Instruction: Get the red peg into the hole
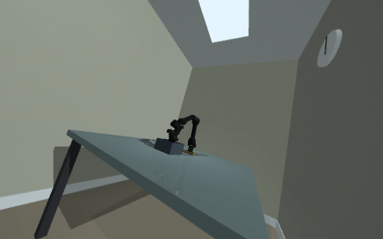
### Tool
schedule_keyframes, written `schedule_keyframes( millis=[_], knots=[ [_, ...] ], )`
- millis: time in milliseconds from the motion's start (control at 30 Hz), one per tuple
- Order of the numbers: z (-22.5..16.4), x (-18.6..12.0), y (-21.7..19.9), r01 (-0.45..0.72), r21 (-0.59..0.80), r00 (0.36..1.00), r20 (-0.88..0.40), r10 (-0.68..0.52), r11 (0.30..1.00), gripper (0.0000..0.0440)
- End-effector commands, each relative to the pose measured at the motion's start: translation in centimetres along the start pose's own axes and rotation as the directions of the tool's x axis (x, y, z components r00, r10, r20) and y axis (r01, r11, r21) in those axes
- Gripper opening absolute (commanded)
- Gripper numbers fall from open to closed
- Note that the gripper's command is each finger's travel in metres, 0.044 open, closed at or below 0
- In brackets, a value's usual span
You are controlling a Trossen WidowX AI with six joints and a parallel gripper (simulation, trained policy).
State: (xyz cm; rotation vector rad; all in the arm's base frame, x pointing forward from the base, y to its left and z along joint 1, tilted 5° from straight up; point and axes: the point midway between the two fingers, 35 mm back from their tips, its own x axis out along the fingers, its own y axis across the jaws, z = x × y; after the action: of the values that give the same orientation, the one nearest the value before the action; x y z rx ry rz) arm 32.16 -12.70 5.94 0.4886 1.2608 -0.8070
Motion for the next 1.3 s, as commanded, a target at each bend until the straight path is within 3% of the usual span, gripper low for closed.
schedule_keyframes(
  millis=[0,133,600,1267],
  knots=[
    [1.3,-0.6,0.9,-0.033,-0.017,0.999,0.004,0.033,0.999,0.0339],
    [2.5,-1.4,2.1,-0.072,-0.029,0.997,0.000,0.072,0.997,0.0440],
    [6.0,-5.5,6.9,-0.224,-0.076,0.975,-0.005,0.224,0.972,0.0440],
    [6.1,-5.7,7.1,-0.230,-0.080,0.973,-0.002,0.231,0.970,0.0440]
  ],
)
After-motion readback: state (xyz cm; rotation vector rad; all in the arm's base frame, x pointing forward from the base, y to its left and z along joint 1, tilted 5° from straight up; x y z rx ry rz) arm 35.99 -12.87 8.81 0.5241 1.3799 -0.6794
